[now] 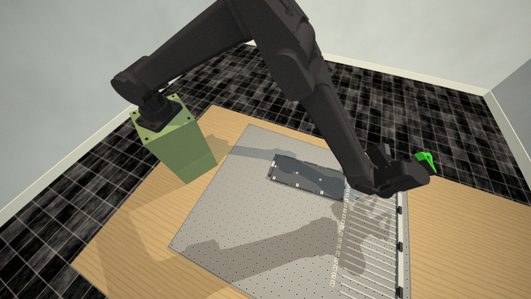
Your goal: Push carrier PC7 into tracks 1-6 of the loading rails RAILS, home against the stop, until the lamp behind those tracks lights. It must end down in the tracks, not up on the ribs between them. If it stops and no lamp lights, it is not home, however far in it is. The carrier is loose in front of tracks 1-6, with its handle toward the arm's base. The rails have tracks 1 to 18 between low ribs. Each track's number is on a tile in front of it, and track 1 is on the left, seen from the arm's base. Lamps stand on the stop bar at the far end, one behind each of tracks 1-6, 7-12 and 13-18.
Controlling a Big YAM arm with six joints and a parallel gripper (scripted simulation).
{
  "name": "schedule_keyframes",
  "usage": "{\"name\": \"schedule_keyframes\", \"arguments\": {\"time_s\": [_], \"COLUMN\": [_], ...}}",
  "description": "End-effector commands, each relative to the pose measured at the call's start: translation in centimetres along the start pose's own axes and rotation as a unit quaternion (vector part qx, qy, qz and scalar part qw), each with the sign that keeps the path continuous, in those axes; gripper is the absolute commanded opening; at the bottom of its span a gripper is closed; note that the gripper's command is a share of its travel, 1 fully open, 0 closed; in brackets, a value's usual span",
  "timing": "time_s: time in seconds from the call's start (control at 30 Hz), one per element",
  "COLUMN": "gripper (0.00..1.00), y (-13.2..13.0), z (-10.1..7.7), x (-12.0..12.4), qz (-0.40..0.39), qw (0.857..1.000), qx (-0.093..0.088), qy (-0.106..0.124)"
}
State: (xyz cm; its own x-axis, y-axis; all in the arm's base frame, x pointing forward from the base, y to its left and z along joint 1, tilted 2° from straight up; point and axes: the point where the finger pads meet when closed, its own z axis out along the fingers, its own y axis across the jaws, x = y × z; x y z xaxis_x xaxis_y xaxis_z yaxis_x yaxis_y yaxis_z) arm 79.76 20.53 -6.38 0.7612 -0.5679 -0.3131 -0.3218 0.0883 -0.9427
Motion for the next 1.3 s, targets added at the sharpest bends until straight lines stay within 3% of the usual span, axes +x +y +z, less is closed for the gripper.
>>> {"name": "schedule_keyframes", "arguments": {"time_s": [0.0, 0.03, 0.07, 0.13, 0.33, 0.4, 0.43, 0.47, 0.5, 0.6, 0.87, 1.1, 1.17, 1.2, 1.23, 1.27], "gripper": [1.00, 1.00, 1.00, 1.00, 1.00, 1.00, 1.00, 1.00, 1.00, 1.00, 1.00, 1.00, 1.00, 1.00, 1.00, 1.00], "y": [-1.0, -1.0, -3.9, -3.3, -2.6, -5.1, -5.2, -5.2, -2.2, -1.7, -0.4, 1.2, 1.2, -1.3, 1.6, 2.0], "z": [0.1, 0.1, 0.8, 0.8, 0.7, 1.5, 1.5, 1.5, 0.6, 0.5, 0.2, -0.4, -0.4, 0.5, -0.6, -0.8], "x": [-0.1, -0.1, -1.8, -2.0, -2.4, -2.0, -2.0, -2.0, -2.6, -2.8, -3.5, -4.4, -4.4, -3.9, -4.7, -4.9], "qz": [-0.006, -0.006, 0.000, 0.042, 0.137, 0.140, 0.140, 0.140, 0.173, 0.189, 0.311, 0.413, 0.413, 0.403, 0.431, 0.445], "qw": [1.000, 1.000, 1.000, 0.999, 0.990, 0.990, 0.990, 0.990, 0.984, 0.981, 0.947, 0.904, 0.904, 0.909, 0.894, 0.887], "qx": [0.005, 0.005, 0.017, 0.004, -0.010, 0.002, 0.003, 0.003, -0.016, -0.018, -0.035, -0.046, -0.046, -0.031, -0.047, -0.048], "qy": [-0.001, -0.001, -0.006, 0.003, 0.023, 0.022, 0.022, 0.022, 0.031, 0.036, 0.070, 0.103, 0.103, 0.096, 0.110, 0.116]}}
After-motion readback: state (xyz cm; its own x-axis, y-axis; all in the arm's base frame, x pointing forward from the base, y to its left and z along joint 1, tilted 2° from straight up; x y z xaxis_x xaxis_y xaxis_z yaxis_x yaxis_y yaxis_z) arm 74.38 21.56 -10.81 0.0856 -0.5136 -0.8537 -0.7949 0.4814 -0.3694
